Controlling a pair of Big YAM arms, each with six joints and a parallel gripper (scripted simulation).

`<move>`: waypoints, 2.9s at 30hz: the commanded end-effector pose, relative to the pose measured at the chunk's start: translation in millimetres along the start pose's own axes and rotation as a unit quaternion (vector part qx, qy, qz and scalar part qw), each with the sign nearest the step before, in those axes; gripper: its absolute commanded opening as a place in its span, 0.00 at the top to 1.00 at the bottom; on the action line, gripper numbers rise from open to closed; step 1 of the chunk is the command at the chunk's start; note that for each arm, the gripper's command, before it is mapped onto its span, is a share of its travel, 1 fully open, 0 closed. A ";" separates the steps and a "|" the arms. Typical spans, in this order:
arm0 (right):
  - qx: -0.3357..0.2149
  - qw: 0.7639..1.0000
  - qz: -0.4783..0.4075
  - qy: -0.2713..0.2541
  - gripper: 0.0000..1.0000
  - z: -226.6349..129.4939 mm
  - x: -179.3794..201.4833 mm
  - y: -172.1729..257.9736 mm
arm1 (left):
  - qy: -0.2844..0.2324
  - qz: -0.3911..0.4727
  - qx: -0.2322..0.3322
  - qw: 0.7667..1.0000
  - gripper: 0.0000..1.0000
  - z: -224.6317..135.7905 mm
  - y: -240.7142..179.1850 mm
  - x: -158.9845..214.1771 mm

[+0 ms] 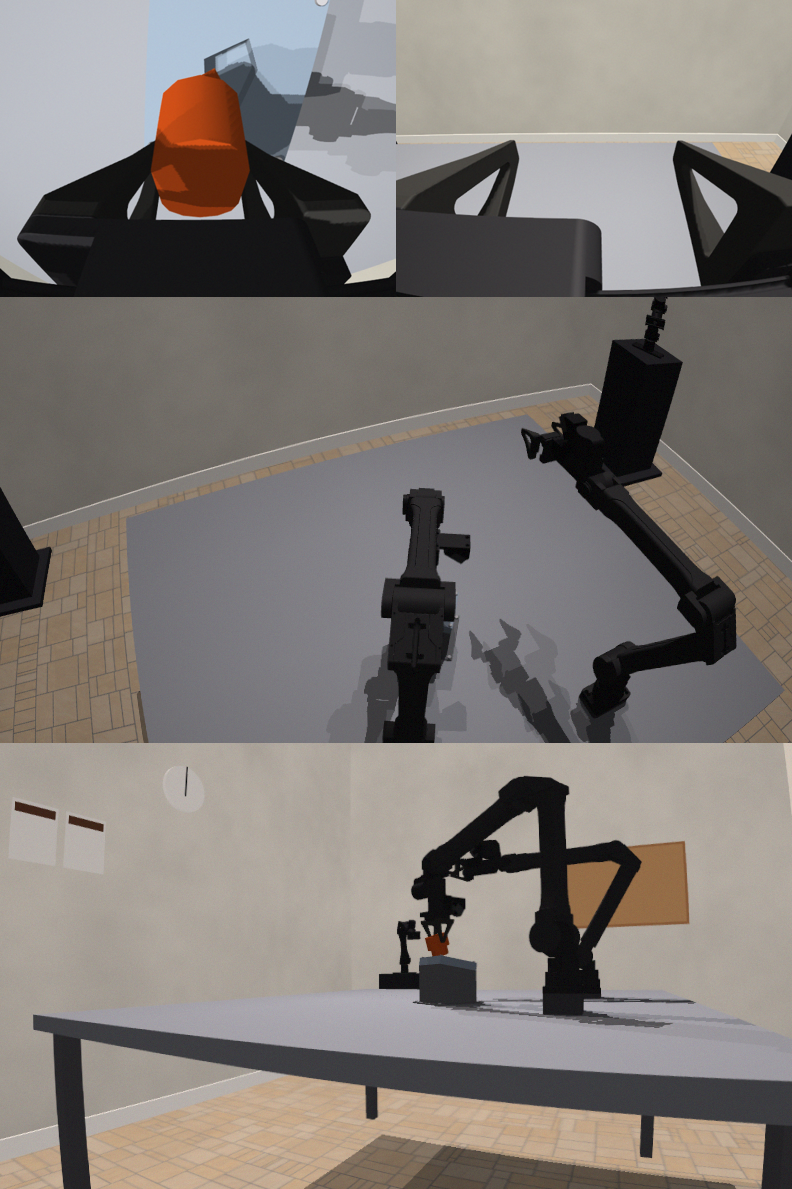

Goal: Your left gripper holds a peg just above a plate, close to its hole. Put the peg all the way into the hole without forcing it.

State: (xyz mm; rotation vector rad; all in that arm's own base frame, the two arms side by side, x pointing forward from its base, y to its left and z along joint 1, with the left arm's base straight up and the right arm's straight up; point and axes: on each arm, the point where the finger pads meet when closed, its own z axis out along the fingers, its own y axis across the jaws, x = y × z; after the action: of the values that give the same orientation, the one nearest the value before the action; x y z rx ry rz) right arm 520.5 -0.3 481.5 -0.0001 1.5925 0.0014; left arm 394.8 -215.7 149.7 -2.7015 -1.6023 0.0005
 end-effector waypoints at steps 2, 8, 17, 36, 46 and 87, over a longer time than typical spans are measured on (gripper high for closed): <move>0.000 1.000 0.000 -0.011 0.00 -1.5 -10.8 -0.2 | -0.001 0.000 -0.010 1.000 1.00 -7.0 4.6 -0.2; 0.000 1.000 0.000 -0.011 0.00 -1.5 -10.8 -0.2 | -0.001 0.000 -0.010 1.000 1.00 -7.0 4.6 -0.2; 0.000 1.000 0.000 -0.011 0.00 -1.5 -10.8 -0.2 | -0.001 0.000 -0.010 1.000 1.00 -7.0 4.6 -0.2; -0.237 0.970 -0.019 0.058 0.00 -193.8 96.4 170.4 | -0.001 0.000 -0.014 1.000 0.54 -9.4 6.9 -0.2; -0.331 0.941 -0.028 0.061 0.00 -270.1 130.6 200.4 | -0.001 0.000 -0.016 1.000 0.54 -11.0 8.4 -0.2; -0.330 0.941 -0.029 0.063 0.00 -268.5 134.0 201.1 | 0.223 0.056 -0.020 0.973 0.60 -8.7 -4.7 -42.9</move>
State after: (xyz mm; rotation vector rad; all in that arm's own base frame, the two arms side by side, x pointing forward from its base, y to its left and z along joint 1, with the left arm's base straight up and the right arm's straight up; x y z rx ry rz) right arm 246.8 201.2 331.7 -0.5991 1.6817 0.4961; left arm 363.9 -240.3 155.9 -2.5829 -1.2968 -0.5406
